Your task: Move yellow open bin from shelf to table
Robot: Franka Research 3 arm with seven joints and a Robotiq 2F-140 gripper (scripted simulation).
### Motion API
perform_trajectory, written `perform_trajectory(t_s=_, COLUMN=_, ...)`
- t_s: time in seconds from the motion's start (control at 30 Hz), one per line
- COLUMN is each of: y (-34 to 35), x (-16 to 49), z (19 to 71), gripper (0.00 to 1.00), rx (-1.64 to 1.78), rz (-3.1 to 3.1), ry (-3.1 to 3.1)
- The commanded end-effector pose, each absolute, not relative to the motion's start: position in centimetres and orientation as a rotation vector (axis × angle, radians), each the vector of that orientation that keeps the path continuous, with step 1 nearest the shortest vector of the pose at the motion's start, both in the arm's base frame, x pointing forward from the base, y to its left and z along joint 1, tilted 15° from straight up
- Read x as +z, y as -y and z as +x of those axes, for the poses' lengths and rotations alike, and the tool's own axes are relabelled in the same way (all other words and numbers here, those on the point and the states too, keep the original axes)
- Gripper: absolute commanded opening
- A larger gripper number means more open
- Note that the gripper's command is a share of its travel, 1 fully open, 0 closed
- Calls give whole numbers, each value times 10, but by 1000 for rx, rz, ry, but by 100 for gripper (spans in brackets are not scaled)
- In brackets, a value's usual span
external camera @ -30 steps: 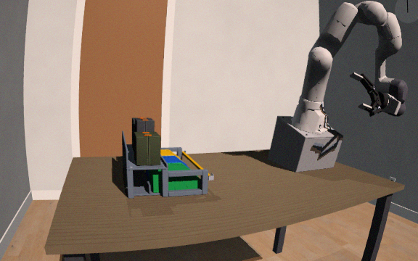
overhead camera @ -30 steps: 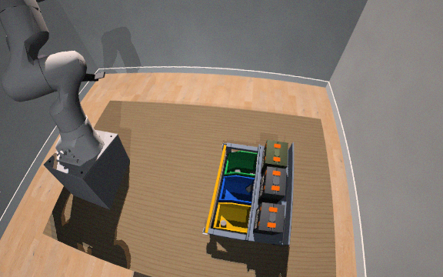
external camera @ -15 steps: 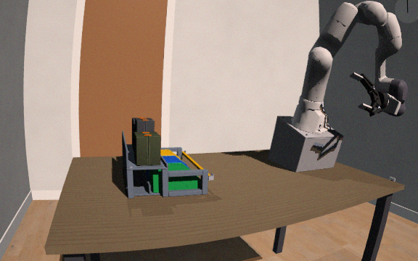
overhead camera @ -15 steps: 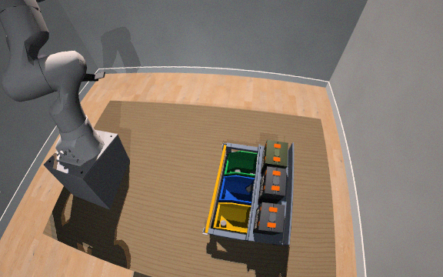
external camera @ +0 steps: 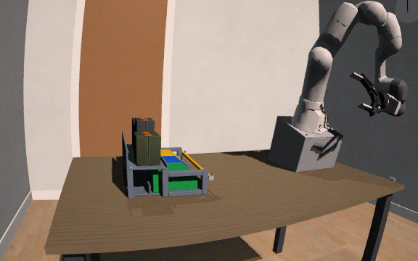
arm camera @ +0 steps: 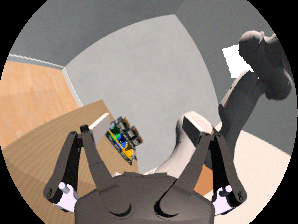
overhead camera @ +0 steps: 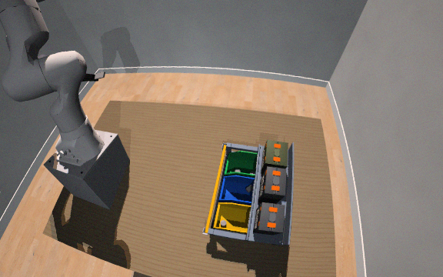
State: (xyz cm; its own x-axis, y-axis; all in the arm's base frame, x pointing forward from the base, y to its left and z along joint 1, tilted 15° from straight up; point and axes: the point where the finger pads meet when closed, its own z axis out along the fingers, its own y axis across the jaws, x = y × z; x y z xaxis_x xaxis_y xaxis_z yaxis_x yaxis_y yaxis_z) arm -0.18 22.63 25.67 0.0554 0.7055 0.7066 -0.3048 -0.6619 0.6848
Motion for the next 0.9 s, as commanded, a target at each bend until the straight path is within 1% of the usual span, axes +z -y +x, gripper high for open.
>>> perform_trajectory(t_s=0.0, y=-226, x=257, z=-2, gripper=100, rx=1707, rz=1585, ry=-413)
perform_trajectory(t_s=0.27, y=-226, x=257, z=-2, gripper=100, rx=1707, rz=1585, ry=-413)
perform_trajectory(t_s=0.3, y=-225, x=257, z=9, gripper=57, rx=1676, rz=1583, ry=-378)
perform_trajectory(t_s=0.43, y=-221, x=257, z=53, gripper=57, rx=1550, rz=1570, ry=-240)
perform_trajectory(t_s=0.83, y=-221, x=257, z=53, gripper=57, rx=1550, rz=1570, ry=-240)
perform_trajectory(t_s=0.87, y=-217, x=257, z=63, gripper=57, rx=1523, rz=1565, ry=-197)
